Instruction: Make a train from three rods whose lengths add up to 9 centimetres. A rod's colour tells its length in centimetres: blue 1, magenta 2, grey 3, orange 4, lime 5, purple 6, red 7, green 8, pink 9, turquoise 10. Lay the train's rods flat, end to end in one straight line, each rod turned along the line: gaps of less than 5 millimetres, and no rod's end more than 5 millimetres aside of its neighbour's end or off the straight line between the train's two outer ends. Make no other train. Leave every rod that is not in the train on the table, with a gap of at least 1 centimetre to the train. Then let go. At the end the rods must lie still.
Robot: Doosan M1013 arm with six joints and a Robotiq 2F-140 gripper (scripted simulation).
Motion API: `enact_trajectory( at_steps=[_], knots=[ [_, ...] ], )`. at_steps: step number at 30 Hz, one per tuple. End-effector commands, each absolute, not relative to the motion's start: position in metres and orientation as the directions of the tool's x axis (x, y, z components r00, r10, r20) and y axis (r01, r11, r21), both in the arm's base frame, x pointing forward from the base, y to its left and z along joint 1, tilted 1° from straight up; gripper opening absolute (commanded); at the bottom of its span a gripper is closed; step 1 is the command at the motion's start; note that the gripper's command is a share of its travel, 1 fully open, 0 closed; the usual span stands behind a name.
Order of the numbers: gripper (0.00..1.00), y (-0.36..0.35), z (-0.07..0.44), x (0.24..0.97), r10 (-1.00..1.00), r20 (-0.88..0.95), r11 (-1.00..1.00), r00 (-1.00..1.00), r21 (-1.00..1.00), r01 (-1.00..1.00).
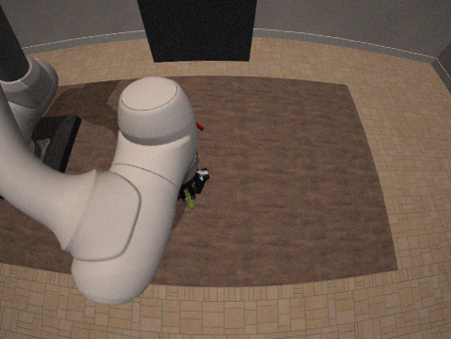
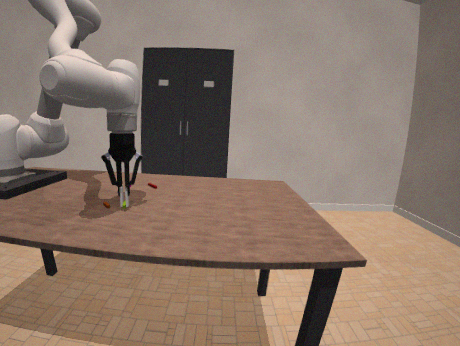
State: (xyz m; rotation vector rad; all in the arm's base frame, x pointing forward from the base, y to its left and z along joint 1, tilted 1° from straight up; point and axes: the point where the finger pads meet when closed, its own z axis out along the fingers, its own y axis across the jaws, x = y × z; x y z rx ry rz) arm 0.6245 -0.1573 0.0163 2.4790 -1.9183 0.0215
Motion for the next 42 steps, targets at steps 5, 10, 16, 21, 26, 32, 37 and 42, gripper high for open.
enact_trajectory(
  at_steps=[5, 10, 16, 21, 26, 32, 37, 42],
  knots=[
    [0.03, -0.157, 0.016, 0.624, -0.968, 0.015, -0.251, 0.251, -0.003, -0.968],
    [0.03, -0.157, 0.015, 0.624, -0.968, 0.015, -0.251, 0.251, -0.003, -0.968],
    [0.03, -0.157, 0.01, 0.625, -0.968, 0.015, -0.251, 0.251, -0.003, -0.968],
    [0.03, -0.157, 0.008, 0.625, -0.968, 0.015, -0.251, 0.251, -0.003, -0.968],
    [0.03, -0.157, 0.005, 0.625, -0.968, 0.015, -0.251, 0.251, -0.003, -0.968],
    [0.03, -0.157, 0.005, 0.625, -0.968, 0.015, -0.251, 0.251, -0.003, -0.968],
    [0.03, -0.157, 0.005, 0.625, -0.968, 0.015, -0.251, 0.251, -0.003, -0.968],
    [0.03, -0.157, 0.005, 0.625, -0.968, 0.015, -0.251, 0.251, -0.003, -0.968]
  ],
)
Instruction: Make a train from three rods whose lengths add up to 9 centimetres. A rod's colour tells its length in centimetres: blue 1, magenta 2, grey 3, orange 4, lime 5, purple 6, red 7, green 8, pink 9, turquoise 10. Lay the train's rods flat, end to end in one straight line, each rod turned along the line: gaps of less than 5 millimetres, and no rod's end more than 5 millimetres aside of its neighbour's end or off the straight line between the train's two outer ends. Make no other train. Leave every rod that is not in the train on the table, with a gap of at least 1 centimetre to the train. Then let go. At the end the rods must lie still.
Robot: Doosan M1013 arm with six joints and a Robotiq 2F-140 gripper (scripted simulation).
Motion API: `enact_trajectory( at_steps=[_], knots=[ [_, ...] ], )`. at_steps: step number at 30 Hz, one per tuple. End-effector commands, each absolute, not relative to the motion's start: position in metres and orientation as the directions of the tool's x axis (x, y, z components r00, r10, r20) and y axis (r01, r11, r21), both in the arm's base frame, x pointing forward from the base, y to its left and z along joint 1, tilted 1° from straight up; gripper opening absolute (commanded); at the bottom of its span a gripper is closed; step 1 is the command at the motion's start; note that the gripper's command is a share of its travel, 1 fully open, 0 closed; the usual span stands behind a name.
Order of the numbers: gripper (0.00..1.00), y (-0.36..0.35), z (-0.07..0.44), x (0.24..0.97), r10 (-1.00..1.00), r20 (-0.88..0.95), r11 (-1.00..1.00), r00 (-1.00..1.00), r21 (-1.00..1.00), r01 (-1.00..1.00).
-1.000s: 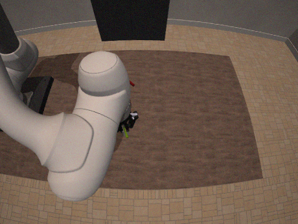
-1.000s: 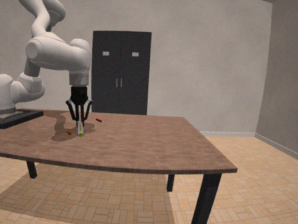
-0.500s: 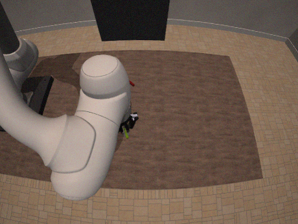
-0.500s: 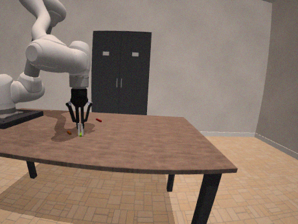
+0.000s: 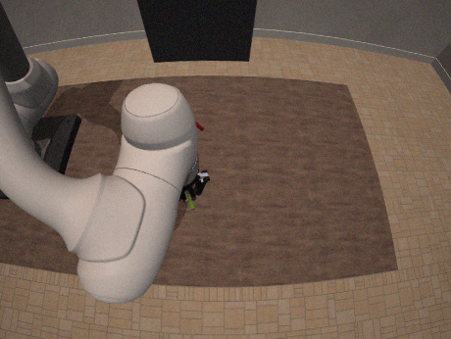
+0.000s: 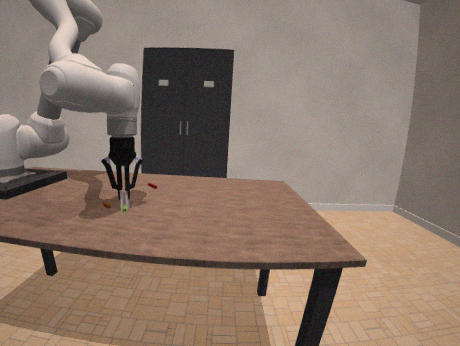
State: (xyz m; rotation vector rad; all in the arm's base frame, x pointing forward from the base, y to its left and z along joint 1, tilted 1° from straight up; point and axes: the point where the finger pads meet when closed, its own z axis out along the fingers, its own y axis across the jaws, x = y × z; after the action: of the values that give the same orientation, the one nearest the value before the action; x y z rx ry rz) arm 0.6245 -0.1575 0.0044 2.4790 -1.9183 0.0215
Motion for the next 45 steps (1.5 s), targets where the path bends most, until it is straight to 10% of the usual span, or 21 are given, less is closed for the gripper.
enact_trajectory(
  at_steps=[1, 45],
  knots=[
    [0.03, -0.1575, 0.0045, 0.6246, -0.968, 0.015, -0.251, 0.251, -0.003, -0.968],
    [0.15, -0.1575, 0.0045, 0.6246, -0.968, 0.015, -0.251, 0.251, -0.003, -0.968]
  ],
)
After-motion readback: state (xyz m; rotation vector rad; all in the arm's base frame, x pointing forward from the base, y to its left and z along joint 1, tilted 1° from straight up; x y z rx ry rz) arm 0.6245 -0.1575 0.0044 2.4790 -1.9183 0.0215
